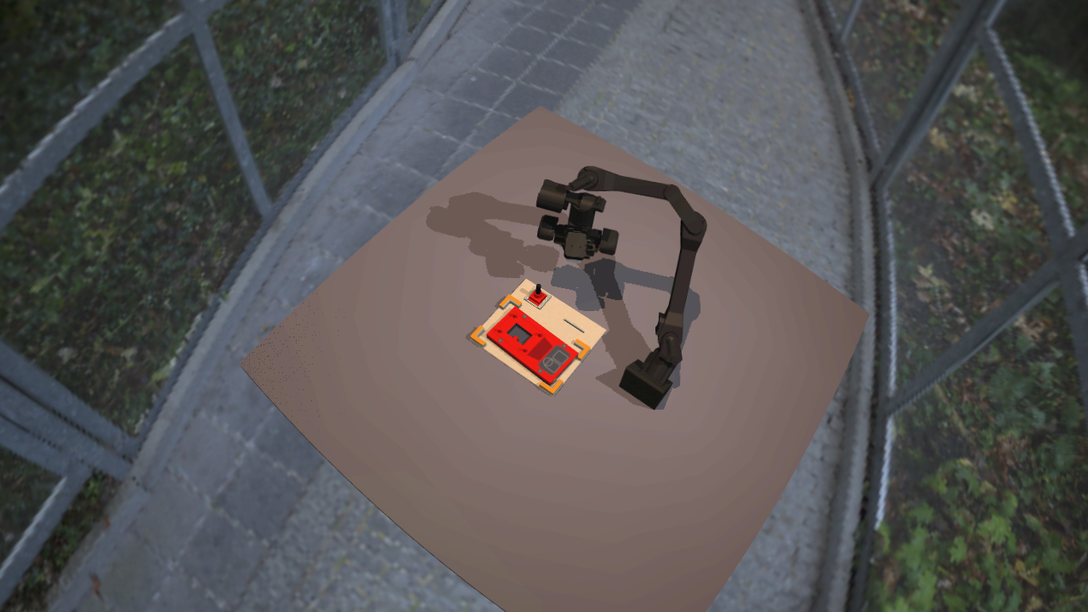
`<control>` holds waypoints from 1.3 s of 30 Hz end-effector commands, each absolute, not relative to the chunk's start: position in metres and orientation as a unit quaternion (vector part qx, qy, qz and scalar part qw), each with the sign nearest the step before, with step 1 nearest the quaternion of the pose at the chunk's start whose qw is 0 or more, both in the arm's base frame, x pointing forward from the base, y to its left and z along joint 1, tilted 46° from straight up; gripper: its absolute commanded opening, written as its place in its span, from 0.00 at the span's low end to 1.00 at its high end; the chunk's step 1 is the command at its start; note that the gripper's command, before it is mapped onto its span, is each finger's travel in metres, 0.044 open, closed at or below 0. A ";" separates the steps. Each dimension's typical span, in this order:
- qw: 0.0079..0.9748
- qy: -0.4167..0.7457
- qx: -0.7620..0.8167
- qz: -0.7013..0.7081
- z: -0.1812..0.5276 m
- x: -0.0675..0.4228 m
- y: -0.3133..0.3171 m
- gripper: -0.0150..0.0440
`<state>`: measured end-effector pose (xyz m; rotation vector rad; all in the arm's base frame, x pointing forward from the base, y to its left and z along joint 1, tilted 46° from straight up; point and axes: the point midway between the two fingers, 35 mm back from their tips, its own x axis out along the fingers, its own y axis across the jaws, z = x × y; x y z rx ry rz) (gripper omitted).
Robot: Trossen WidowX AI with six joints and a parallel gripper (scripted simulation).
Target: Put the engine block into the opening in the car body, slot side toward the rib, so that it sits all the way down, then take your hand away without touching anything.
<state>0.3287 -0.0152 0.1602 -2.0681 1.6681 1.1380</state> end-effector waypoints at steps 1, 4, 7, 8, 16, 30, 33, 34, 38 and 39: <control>0.129 0.572 -0.710 0.390 0.170 0.327 -0.006 0.25; 0.128 0.572 -0.711 0.389 0.176 0.325 0.000 0.25; 0.128 0.572 -0.710 0.389 0.176 0.324 0.000 0.25; 0.129 0.574 -0.709 0.389 0.173 0.325 -0.003 0.25; 0.134 0.583 -0.703 0.385 0.160 0.326 -0.017 0.25; 0.054 0.600 -0.743 0.290 0.154 0.322 -0.013 0.25; 0.020 0.605 -0.753 0.259 0.151 0.320 -0.013 0.25; 0.009 0.605 -0.756 0.248 0.150 0.320 -0.012 0.25; -0.014 0.603 -0.775 0.191 0.147 0.318 -0.011 0.25; -0.018 0.600 -0.780 0.176 0.146 0.318 -0.011 0.25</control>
